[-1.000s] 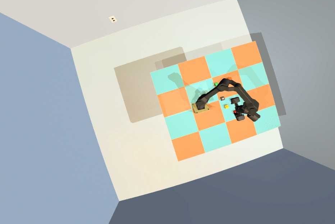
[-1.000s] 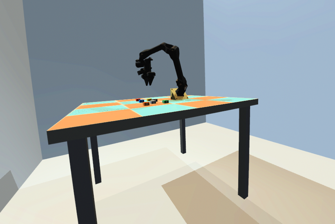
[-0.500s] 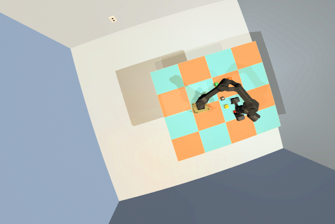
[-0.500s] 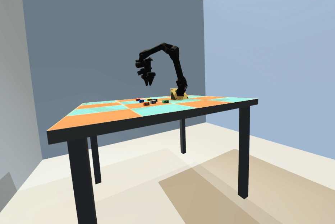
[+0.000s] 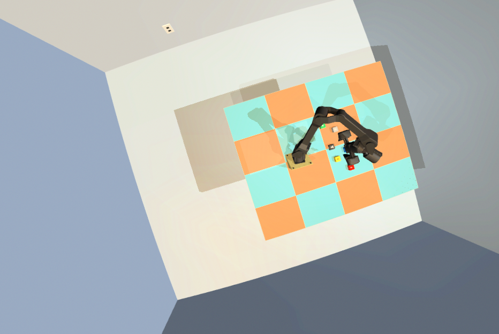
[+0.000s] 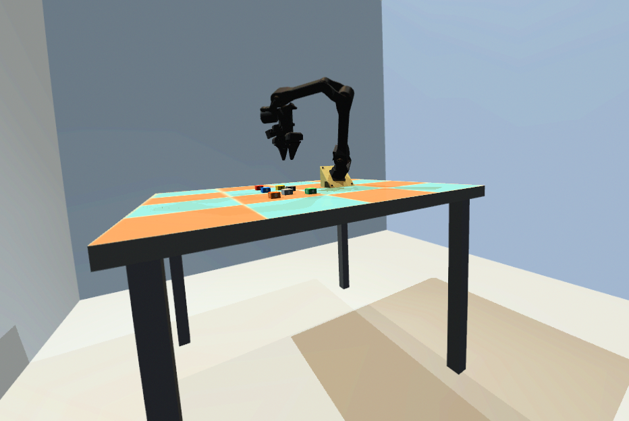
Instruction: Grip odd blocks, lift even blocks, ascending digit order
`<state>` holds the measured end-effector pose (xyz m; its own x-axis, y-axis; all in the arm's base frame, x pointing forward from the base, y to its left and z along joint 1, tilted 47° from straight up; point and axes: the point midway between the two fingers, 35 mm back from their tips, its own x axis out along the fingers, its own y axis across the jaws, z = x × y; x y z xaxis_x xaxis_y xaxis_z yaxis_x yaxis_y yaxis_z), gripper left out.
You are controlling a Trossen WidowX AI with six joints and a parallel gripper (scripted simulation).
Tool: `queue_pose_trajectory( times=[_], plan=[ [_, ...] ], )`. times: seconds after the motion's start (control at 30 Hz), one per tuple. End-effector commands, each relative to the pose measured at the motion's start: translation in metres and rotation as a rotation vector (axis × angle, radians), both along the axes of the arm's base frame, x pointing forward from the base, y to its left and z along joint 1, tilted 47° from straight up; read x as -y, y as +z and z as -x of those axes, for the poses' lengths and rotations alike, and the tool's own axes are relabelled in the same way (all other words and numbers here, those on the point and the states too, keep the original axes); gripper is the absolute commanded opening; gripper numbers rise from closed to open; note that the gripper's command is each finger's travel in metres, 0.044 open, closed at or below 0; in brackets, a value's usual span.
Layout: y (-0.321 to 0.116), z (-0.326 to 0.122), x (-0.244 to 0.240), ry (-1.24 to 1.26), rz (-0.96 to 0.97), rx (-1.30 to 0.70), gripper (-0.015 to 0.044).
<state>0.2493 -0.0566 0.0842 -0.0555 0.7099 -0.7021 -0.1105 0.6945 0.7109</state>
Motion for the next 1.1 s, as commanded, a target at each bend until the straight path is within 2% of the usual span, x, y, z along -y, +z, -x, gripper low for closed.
queue_pose_trajectory(
  times=[0.0,0.53,0.83,1.07],
  plan=[
    [0.002,0.003,-0.004,-0.007,-0.008,-0.010,0.0400],
    [0.005,0.000,-0.007,0.000,-0.001,-0.009,0.0400],
    [0.067,-0.039,-0.070,-0.004,-0.008,-0.007,0.0400],
    [0.071,-0.041,-0.074,-0.007,-0.012,-0.008,0.0400]
  ],
)
